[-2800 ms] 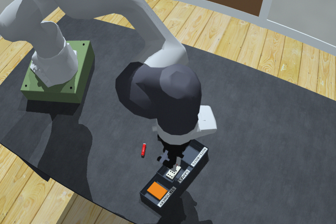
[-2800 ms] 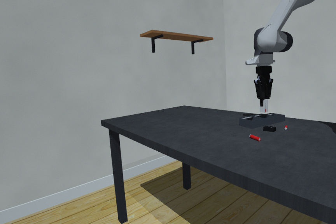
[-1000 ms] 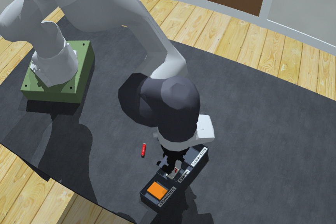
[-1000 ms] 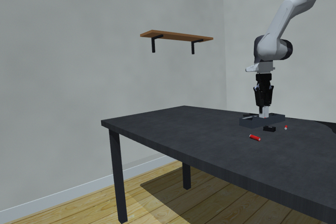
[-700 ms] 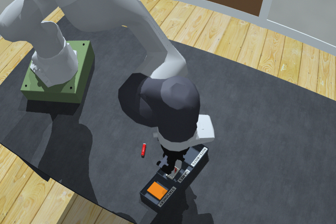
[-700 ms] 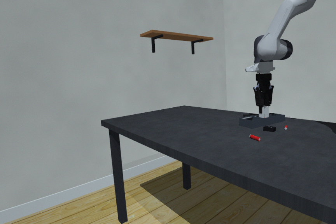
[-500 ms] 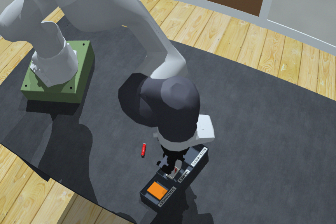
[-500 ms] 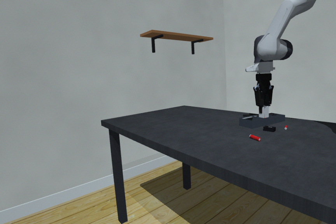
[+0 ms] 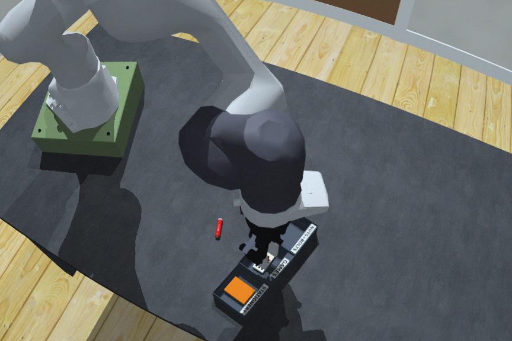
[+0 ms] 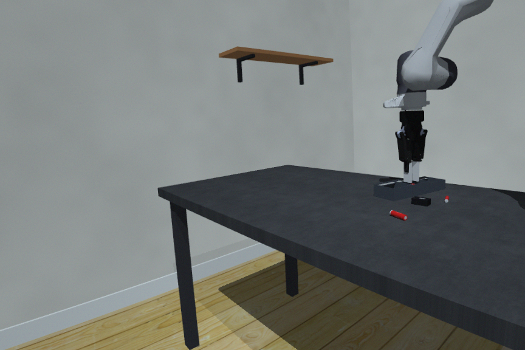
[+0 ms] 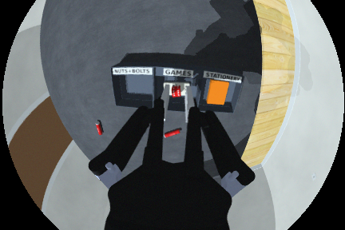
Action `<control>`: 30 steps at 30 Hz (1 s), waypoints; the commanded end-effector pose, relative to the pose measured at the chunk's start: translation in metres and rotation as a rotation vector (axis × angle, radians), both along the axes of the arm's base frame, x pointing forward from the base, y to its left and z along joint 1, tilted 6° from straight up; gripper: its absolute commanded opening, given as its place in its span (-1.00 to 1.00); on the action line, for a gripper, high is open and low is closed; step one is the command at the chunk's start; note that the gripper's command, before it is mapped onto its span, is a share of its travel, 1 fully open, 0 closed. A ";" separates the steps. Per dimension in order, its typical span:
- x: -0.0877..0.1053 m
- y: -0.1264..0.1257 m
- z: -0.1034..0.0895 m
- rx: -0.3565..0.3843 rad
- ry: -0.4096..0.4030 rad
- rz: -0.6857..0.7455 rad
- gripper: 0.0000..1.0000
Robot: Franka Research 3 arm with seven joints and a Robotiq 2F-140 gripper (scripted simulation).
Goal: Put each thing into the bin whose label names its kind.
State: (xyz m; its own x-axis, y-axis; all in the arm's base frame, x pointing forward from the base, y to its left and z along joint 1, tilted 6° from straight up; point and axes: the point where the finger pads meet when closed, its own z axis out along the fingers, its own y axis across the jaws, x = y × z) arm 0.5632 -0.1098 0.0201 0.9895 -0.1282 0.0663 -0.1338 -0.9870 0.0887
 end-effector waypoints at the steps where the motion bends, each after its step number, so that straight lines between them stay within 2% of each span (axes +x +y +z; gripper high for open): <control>1: -0.003 0.001 0.004 0.002 0.007 -0.005 -0.63; 13: -0.004 0.002 0.016 0.002 0.007 -0.005 -0.63; 20: -0.004 0.002 0.016 0.002 0.007 -0.005 -0.63; 22: -0.004 0.003 0.024 0.002 0.007 -0.005 -0.63; 30: -0.004 0.003 0.024 0.002 0.007 -0.005 -0.63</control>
State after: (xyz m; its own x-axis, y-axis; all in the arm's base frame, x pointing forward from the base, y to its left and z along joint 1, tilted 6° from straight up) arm 0.5615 -0.1082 0.0443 0.9894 -0.1299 0.0651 -0.1354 -0.9868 0.0887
